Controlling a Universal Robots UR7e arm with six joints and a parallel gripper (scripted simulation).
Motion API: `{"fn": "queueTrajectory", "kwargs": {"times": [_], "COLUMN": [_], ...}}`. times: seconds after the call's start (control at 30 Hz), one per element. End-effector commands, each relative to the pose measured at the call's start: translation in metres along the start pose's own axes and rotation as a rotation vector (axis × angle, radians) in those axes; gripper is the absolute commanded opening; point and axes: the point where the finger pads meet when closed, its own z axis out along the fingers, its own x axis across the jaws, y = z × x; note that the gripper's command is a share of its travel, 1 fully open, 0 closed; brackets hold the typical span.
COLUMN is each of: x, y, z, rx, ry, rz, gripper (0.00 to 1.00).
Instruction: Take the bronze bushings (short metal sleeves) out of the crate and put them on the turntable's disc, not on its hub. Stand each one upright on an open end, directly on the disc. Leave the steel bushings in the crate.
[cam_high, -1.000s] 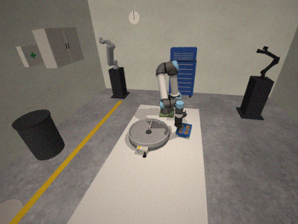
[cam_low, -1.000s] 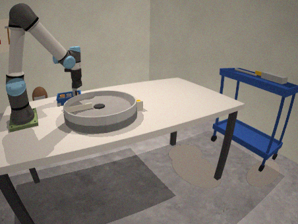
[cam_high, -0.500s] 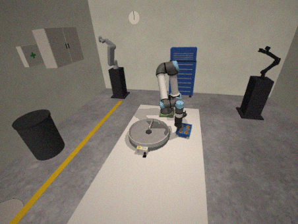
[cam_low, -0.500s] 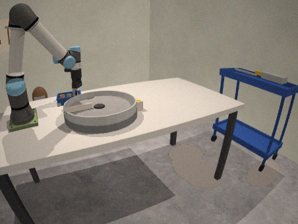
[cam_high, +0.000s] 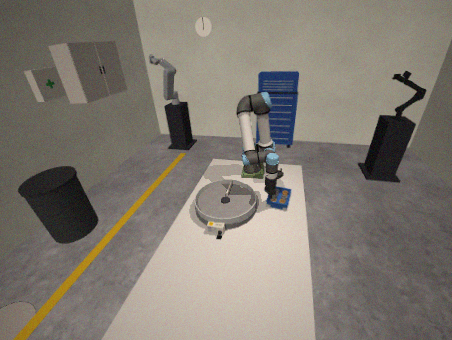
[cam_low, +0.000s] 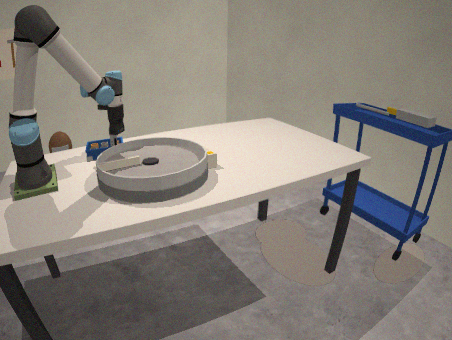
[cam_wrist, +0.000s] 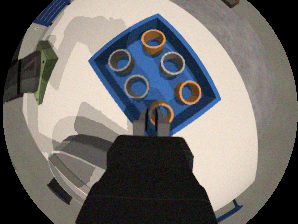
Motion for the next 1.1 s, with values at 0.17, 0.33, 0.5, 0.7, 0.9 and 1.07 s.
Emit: {"fn": "queueTrajectory", "kwargs": {"times": [0.17, 0.33, 0.5, 0.7, 0.9, 1.07], "x": [0.000, 0.000, 0.000, 0.000, 0.000, 0.000], "y": [0.000, 0.000, 0.000, 0.000, 0.000, 0.000], "z": [0.015, 0.019, 0.021, 0.021, 0.021, 0.021], "rx": [-0.001, -0.001, -0.001, -0.001, -0.001, -0.001], "ry": [0.001, 0.001, 0.001, 0.001, 0.001, 0.001], "rz": [0.000, 0.000, 0.000, 0.000, 0.000, 0.000], "gripper": [0.36, 0.36, 0.36, 0.36, 0.36, 0.36]}}
